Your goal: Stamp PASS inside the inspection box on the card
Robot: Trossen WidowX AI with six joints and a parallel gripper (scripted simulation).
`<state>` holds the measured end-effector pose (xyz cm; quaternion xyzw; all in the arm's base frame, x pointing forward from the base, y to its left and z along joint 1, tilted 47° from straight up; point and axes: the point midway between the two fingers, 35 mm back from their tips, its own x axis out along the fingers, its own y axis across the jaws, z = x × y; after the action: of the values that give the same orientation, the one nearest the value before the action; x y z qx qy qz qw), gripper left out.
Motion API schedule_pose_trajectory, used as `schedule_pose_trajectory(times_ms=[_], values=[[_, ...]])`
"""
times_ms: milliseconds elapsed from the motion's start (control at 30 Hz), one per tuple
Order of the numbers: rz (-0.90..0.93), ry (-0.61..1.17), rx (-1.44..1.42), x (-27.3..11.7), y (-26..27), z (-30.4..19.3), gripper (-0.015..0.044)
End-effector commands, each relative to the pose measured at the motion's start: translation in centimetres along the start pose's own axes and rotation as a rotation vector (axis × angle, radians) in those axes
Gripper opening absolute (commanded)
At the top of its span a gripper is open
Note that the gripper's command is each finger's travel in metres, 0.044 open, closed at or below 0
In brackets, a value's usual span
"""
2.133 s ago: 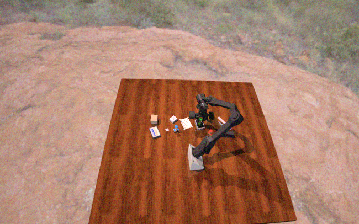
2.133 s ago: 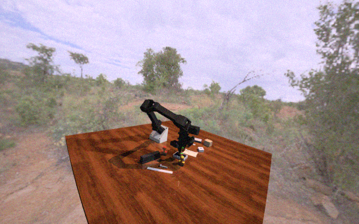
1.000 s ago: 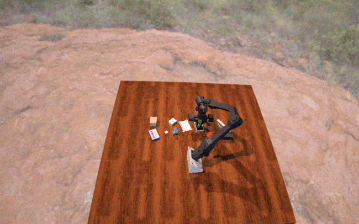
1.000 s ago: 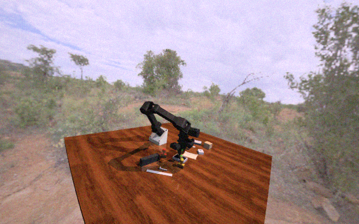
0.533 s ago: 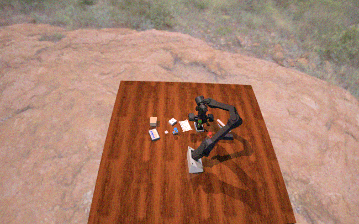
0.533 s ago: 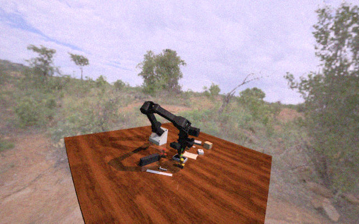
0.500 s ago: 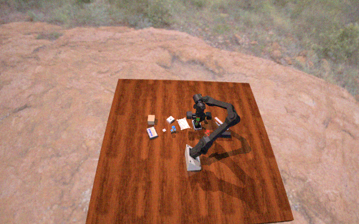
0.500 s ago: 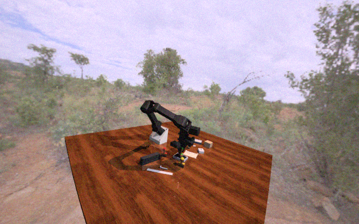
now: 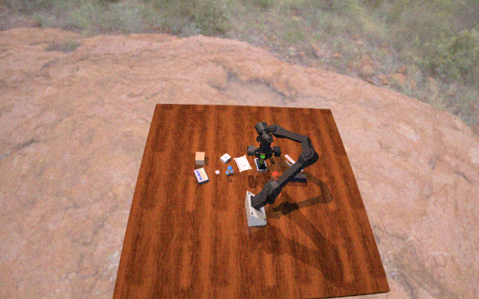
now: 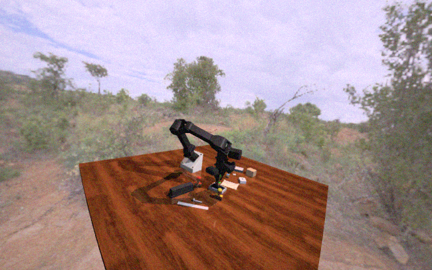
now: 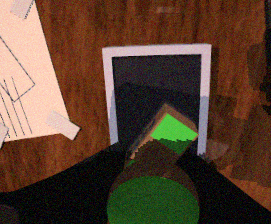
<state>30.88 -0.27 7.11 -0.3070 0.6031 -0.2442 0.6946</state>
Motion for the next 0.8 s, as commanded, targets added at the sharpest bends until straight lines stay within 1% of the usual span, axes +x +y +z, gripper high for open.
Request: schedule_pose_trajectory(times_ms=[0, 600, 767], values=[[0.006, -0.006, 0.006, -0.8, 0.1, 0.2, 0.0000], [0.005, -0.006, 0.006, -3.7, 0.1, 0.2, 0.0000], [0.006, -0.005, -0.016, -4.0, 0.3, 0.2, 0.0000]])
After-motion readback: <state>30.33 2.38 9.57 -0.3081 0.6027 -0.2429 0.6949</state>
